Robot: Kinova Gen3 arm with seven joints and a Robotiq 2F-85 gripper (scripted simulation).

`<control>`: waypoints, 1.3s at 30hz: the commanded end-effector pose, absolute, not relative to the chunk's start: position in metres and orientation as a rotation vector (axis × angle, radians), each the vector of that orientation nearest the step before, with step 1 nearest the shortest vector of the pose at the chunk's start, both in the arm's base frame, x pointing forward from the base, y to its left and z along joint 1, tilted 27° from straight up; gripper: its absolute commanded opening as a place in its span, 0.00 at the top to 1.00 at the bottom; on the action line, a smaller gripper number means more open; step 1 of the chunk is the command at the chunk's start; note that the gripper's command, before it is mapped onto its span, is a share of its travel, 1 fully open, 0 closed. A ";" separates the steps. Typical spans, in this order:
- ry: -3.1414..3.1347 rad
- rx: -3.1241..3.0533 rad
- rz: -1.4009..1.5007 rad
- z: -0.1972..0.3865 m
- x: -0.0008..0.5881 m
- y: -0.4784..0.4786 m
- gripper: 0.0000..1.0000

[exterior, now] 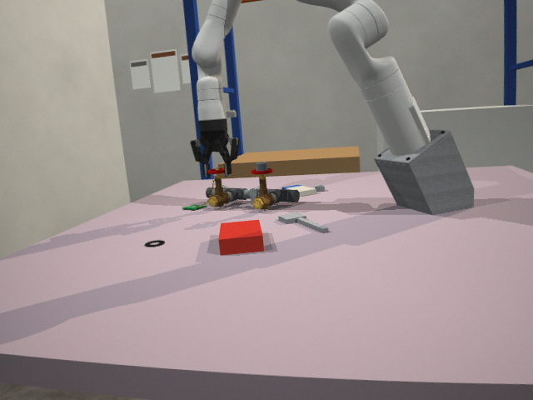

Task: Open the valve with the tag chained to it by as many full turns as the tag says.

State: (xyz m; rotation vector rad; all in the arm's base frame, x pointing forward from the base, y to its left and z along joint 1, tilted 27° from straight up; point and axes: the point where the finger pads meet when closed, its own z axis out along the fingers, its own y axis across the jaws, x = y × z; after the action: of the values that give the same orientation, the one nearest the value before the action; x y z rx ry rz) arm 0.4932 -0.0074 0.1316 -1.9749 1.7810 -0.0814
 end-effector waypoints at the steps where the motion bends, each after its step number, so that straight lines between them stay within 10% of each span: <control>1: 1.778 -1.977 -0.083 0.132 0.493 -0.008 0.40; 2: 1.778 -1.977 -0.083 0.132 0.493 -0.008 0.40; 3: 1.778 -1.977 -0.083 0.132 0.493 -0.008 0.00; 39: 1.819 -1.939 -0.070 0.132 0.493 -0.008 0.00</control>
State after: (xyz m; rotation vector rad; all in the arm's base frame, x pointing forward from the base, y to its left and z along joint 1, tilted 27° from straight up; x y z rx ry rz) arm 0.4931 -0.0073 0.1315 -1.9576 1.7996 -0.0742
